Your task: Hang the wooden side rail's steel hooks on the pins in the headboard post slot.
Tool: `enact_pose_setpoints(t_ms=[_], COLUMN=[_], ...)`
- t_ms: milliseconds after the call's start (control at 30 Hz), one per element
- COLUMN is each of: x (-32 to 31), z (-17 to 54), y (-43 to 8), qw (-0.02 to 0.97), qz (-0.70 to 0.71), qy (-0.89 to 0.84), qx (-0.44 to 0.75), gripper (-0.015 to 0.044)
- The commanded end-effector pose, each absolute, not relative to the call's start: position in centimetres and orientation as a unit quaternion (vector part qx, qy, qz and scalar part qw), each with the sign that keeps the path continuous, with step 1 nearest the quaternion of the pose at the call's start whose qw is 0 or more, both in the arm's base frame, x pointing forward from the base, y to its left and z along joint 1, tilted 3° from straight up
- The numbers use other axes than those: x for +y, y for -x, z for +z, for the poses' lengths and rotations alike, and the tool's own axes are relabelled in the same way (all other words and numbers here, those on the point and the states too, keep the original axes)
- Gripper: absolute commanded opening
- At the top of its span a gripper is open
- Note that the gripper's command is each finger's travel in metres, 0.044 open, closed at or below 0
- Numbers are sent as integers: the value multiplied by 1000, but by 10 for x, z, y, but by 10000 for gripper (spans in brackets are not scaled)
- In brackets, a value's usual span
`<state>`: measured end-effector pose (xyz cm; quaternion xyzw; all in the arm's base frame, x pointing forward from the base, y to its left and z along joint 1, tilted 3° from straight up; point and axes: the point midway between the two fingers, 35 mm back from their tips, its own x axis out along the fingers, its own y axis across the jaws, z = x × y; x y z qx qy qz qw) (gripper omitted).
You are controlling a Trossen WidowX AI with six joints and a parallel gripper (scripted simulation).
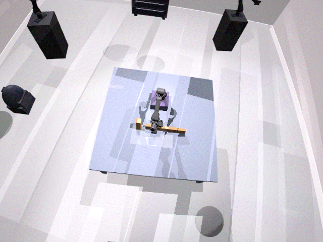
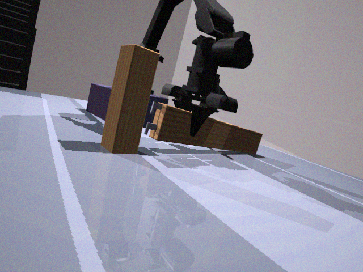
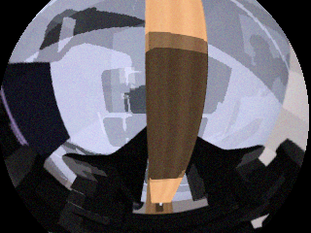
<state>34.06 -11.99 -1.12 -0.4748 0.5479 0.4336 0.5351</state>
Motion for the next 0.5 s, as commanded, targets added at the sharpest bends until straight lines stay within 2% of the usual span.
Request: enact_pose_setpoints(t_ms=[0, 467], x=[-122, -124], z=[-8, -7], y=[-341, -342], qw=[534, 534], qz=[431, 431], qy=[479, 479], qx=[547, 547], gripper=[0, 0])
